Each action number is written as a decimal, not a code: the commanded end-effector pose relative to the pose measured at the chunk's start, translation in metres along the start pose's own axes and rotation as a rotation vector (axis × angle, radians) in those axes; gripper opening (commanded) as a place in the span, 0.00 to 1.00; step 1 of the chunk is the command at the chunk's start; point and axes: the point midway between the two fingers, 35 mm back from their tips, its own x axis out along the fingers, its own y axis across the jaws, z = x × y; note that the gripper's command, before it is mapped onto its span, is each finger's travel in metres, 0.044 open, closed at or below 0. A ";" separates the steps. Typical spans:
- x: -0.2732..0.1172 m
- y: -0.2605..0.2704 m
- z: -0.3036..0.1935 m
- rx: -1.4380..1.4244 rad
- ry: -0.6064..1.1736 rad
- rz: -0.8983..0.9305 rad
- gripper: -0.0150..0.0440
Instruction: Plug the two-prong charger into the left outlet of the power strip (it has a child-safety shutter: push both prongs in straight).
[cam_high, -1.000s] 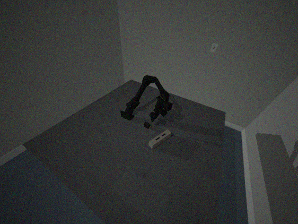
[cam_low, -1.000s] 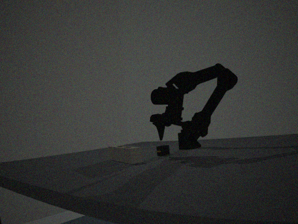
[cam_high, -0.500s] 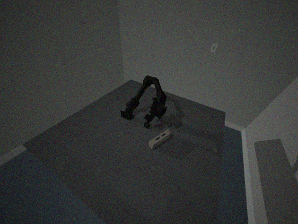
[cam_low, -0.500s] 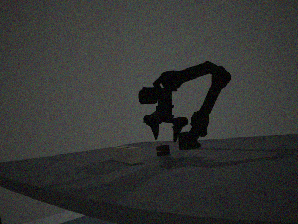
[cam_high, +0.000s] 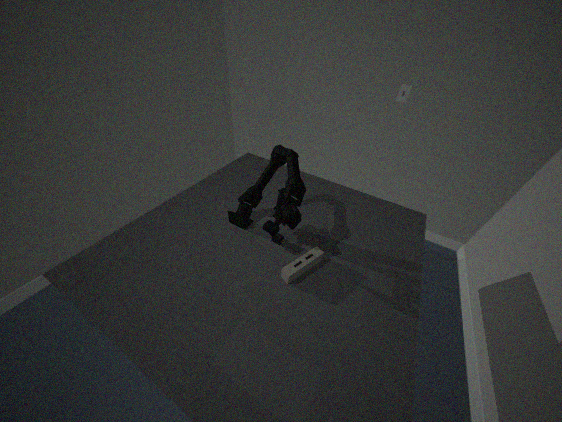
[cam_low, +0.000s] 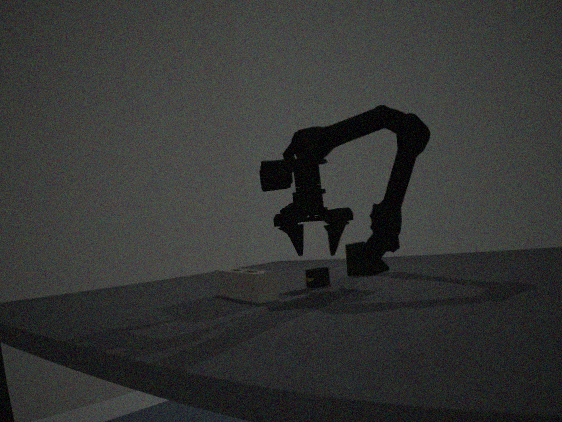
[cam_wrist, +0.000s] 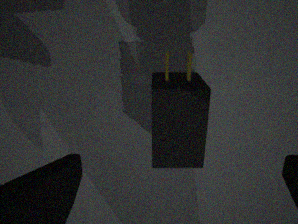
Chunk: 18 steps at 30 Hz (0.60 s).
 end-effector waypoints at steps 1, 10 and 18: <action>0.000 -0.002 -0.001 -0.002 -0.005 0.016 1.00; 0.013 -0.001 -0.001 -0.002 -0.006 0.017 1.00; 0.021 -0.001 0.000 -0.002 -0.006 0.016 1.00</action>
